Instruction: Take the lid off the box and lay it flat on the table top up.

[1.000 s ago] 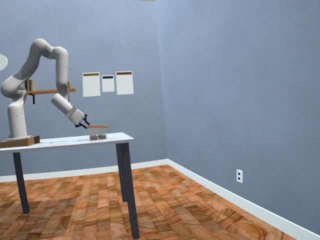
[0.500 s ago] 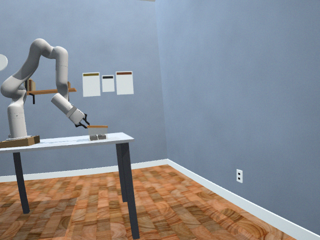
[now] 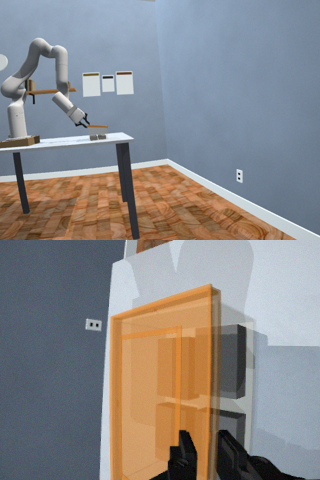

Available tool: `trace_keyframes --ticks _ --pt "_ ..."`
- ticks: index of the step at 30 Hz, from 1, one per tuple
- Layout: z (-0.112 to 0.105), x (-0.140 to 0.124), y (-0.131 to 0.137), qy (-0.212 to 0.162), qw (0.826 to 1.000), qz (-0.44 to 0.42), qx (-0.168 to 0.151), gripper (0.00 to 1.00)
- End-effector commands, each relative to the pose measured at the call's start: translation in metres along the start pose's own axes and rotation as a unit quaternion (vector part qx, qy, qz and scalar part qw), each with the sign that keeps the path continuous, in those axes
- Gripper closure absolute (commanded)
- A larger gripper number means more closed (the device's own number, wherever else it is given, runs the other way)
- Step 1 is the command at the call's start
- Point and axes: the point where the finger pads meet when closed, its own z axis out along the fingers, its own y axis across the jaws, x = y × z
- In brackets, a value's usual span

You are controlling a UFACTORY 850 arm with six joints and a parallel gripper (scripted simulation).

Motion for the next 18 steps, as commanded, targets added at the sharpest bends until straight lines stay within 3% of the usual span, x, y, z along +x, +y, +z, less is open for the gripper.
trace_keyframes --ticks 1,18 --pt "-0.0004 0.0001 -0.0012 0.000 1.000 0.000 -0.002 1.00" --pt "-0.0011 0.0001 -0.0021 0.000 1.000 0.000 -0.006 1.00"
